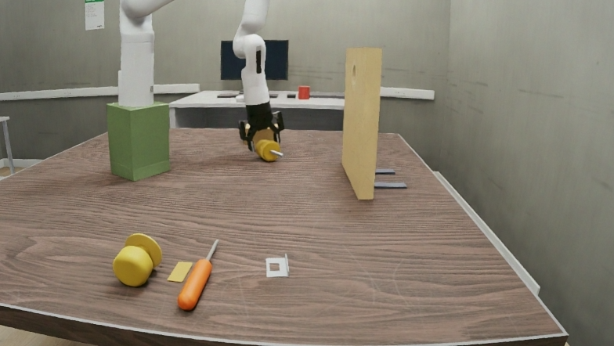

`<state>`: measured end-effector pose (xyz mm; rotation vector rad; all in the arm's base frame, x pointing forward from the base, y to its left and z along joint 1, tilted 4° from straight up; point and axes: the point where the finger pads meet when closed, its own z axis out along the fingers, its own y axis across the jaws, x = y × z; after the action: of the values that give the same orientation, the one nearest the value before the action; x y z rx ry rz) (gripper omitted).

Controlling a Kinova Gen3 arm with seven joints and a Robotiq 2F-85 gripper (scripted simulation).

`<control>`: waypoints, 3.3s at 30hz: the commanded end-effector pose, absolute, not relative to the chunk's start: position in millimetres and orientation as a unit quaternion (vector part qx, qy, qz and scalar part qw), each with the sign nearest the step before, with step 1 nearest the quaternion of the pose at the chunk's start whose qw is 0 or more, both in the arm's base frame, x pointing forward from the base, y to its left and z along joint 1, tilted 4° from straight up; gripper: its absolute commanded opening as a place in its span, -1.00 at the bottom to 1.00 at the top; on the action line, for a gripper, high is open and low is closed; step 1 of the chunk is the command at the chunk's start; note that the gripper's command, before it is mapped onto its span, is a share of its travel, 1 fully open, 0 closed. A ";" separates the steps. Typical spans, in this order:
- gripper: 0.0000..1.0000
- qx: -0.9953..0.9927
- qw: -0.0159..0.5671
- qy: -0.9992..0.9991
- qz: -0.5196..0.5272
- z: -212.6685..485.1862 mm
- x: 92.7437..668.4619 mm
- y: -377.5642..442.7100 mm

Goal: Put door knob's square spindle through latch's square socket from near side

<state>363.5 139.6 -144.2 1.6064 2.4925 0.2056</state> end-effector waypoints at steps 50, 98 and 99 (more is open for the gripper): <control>0.26 0.538 0.085 0.835 0.069 -120.9 362.5 140.8; 0.26 0.538 0.085 0.835 0.069 -74.0 359.8 142.9; 0.26 0.538 0.085 0.835 0.069 -74.0 359.8 142.9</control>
<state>359.3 142.6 -74.7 1.6066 2.4927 0.2047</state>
